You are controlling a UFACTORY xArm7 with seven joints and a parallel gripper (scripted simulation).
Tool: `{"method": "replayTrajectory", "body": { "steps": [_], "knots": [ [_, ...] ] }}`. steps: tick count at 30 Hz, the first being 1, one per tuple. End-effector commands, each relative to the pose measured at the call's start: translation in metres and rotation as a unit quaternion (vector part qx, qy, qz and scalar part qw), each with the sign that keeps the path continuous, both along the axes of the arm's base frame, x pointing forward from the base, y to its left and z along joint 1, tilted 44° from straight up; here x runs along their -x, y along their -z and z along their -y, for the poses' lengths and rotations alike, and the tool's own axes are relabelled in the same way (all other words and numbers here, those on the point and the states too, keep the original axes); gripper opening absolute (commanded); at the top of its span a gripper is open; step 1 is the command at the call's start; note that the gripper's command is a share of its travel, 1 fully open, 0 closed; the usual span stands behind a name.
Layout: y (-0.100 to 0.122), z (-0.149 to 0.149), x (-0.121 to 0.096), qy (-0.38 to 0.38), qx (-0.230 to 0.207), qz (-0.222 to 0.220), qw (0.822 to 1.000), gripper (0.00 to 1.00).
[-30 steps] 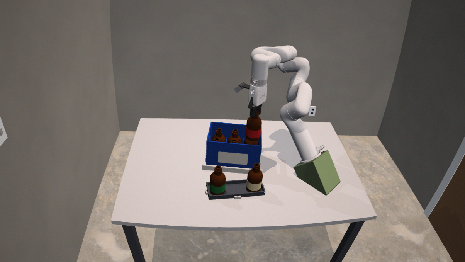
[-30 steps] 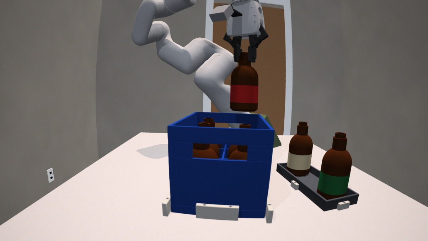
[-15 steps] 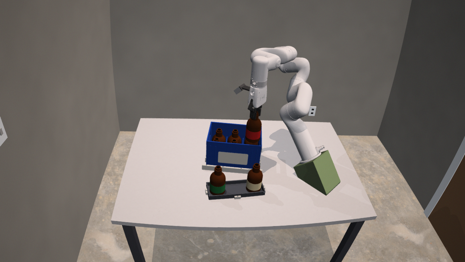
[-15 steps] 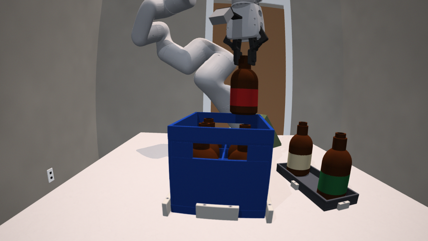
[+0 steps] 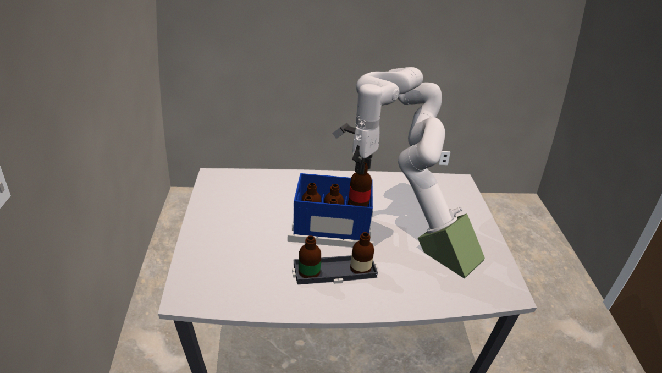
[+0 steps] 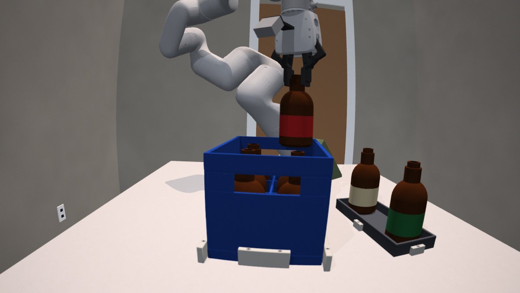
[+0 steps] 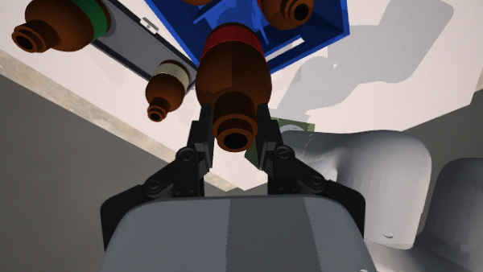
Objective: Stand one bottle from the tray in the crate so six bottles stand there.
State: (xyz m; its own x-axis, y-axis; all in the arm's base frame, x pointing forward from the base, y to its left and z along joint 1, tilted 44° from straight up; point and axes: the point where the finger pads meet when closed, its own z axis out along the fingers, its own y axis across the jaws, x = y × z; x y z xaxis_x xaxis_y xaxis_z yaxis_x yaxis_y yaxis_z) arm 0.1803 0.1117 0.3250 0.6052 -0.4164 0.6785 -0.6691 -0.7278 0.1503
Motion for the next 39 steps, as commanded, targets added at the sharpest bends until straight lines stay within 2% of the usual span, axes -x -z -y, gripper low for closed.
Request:
{"method": "replayTrajectory", "body": {
  "steps": [1, 16, 39],
  "knots": [
    [0.0003, 0.0000, -0.0008, -0.001, -0.001, 0.001, 1.000, 0.00],
    [0.0087, 0.0065, -0.0060, -0.001, -0.001, 0.001, 1.000, 0.00],
    [0.0095, 0.0071, -0.0065, -0.001, -0.001, 0.001, 1.000, 0.00]
  ]
}}
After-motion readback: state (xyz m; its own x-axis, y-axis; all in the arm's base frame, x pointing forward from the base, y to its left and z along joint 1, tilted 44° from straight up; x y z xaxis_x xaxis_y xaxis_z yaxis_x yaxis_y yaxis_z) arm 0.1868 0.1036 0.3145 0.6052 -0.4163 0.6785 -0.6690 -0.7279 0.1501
